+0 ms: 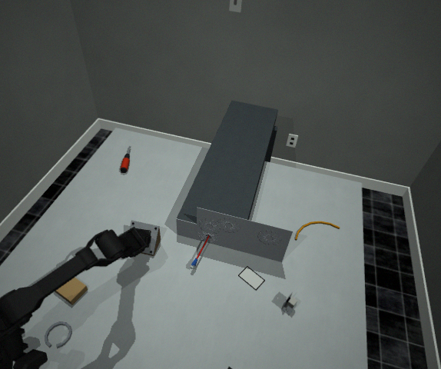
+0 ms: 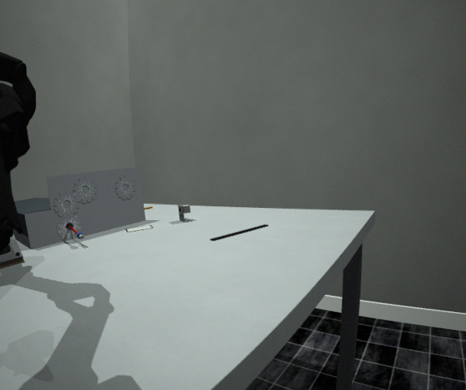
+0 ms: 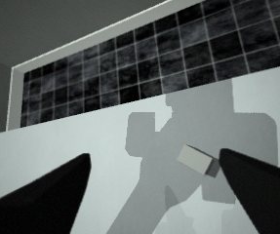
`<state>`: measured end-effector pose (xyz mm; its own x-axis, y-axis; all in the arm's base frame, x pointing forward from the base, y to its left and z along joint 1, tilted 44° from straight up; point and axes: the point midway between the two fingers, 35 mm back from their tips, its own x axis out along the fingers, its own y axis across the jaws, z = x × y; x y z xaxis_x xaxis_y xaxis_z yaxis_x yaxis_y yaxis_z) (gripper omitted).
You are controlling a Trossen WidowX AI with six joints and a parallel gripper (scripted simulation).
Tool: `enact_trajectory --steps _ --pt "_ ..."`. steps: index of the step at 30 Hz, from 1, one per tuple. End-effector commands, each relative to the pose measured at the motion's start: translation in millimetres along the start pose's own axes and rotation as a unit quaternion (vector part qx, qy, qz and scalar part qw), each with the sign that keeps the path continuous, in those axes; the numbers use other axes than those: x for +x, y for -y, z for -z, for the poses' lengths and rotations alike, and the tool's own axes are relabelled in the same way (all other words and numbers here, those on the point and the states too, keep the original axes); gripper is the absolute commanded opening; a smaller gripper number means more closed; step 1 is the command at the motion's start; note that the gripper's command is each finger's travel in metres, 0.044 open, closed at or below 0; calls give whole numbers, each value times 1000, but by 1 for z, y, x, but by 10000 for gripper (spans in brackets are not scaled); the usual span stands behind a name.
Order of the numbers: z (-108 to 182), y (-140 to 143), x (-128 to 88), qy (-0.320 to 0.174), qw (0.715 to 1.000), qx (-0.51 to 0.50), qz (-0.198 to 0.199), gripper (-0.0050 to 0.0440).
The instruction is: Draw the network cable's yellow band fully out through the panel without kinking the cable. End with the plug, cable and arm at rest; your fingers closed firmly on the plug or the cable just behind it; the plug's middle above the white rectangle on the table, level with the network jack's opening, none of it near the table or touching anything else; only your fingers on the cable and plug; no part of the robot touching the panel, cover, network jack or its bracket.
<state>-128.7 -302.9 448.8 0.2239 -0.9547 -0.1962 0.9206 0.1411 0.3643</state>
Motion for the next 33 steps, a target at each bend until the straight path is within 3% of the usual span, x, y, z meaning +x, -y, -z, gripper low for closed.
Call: enact_trajectory --steps 1,17,20,33 --pt "-5 -9 -6 9 1000 -13 0 400" --pt "-5 -9 -6 9 1000 -13 0 400" --pt "-3 -10 -3 5 1000 -10 -1 440" --pt "24 -38 34 -44 998 8 -36 440"
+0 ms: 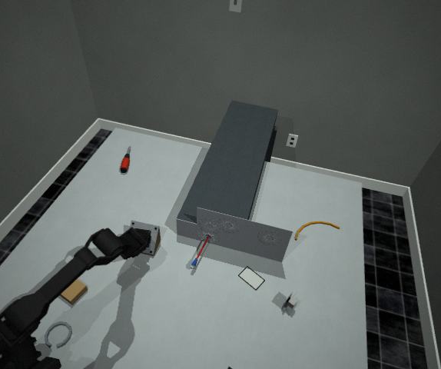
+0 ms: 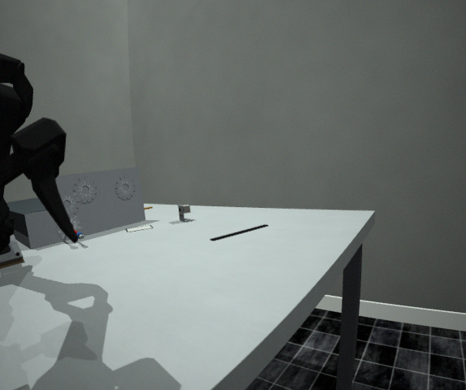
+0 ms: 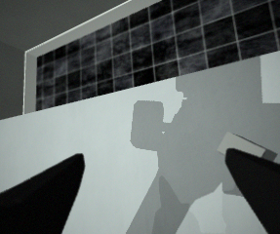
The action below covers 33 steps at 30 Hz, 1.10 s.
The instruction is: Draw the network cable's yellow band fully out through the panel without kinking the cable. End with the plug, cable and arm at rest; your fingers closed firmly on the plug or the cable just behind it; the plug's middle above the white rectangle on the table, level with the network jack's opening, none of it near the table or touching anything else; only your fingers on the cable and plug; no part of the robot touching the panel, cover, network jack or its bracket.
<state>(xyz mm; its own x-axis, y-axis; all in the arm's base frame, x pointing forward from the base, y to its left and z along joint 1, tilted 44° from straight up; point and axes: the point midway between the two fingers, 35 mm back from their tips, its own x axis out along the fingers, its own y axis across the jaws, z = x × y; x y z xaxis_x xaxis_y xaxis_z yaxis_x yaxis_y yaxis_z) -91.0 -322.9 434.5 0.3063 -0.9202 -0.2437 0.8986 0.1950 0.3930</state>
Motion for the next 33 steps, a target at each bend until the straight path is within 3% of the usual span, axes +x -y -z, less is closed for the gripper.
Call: enact_trajectory --steps 1,16,18,33 --pt "4 -11 4 -5 1000 0 -5 440" --pt "64 -80 66 -110 992 3 -64 440" --pt "64 -80 66 -110 992 3 -64 440" --pt "138 -153 93 -219 971 -18 -93 440"
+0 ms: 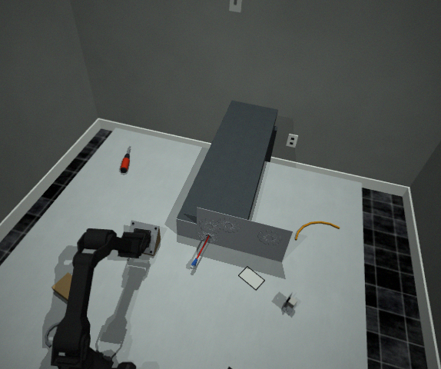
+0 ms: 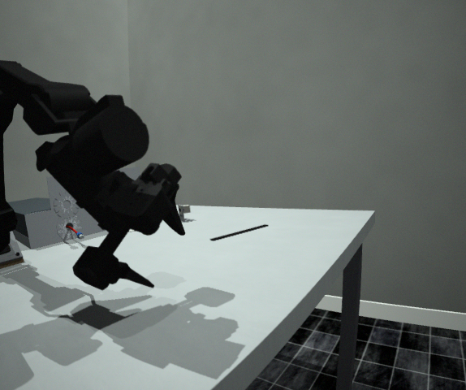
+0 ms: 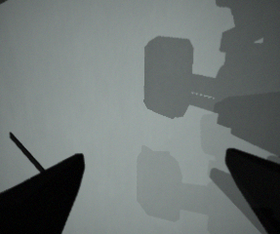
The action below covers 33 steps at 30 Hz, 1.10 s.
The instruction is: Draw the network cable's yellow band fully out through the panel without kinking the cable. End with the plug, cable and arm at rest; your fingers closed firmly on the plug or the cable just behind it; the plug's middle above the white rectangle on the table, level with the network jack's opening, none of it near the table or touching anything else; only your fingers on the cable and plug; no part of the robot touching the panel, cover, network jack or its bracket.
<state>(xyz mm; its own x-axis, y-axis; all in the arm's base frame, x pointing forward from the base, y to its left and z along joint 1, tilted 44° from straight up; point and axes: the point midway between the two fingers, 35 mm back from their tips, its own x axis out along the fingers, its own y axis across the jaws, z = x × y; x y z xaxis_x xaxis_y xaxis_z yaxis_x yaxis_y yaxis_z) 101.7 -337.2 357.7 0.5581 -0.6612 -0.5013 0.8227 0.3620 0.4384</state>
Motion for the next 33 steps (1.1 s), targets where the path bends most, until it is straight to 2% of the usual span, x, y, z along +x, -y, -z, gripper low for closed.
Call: enact_trajectory --steps 1,7,17,19,33 --pt "11 -12 10 -19 1000 -1 0 440" --pt "34 -35 26 -57 998 -12 -2 440" --pt "84 -64 47 -132 990 -27 36 440" --pt "84 -64 47 -132 990 -27 36 440" --pt "174 -104 63 -251 954 -135 87 440"
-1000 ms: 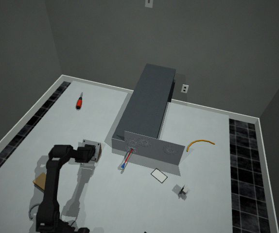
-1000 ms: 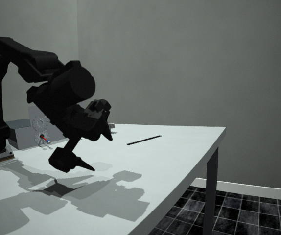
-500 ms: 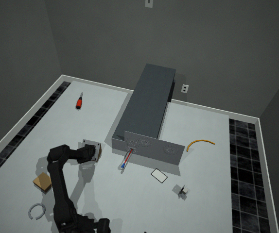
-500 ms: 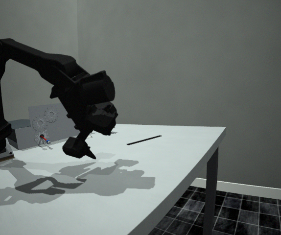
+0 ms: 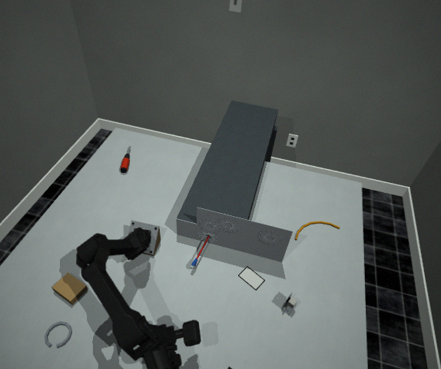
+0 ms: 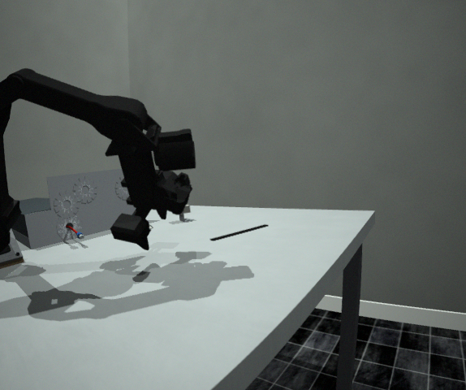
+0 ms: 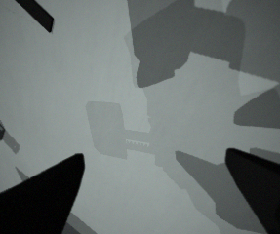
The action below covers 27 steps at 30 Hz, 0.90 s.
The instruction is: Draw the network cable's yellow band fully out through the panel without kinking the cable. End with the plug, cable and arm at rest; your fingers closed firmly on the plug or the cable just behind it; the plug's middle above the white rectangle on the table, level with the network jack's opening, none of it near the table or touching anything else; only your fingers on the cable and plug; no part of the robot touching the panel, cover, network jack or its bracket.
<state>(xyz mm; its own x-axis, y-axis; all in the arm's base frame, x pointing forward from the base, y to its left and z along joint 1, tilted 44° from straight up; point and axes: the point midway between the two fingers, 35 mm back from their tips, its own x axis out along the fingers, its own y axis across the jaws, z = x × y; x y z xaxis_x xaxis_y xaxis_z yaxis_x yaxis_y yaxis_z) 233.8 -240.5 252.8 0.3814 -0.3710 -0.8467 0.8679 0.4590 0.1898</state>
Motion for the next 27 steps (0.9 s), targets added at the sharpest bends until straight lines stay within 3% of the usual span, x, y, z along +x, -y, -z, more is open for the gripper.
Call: enact_trajectory --steps 1,20,27 --pt "19 -14 10 -29 999 -29 23 440" --pt "97 -57 28 -109 966 -202 120 440" --pt "130 -71 27 -119 933 -296 168 440"
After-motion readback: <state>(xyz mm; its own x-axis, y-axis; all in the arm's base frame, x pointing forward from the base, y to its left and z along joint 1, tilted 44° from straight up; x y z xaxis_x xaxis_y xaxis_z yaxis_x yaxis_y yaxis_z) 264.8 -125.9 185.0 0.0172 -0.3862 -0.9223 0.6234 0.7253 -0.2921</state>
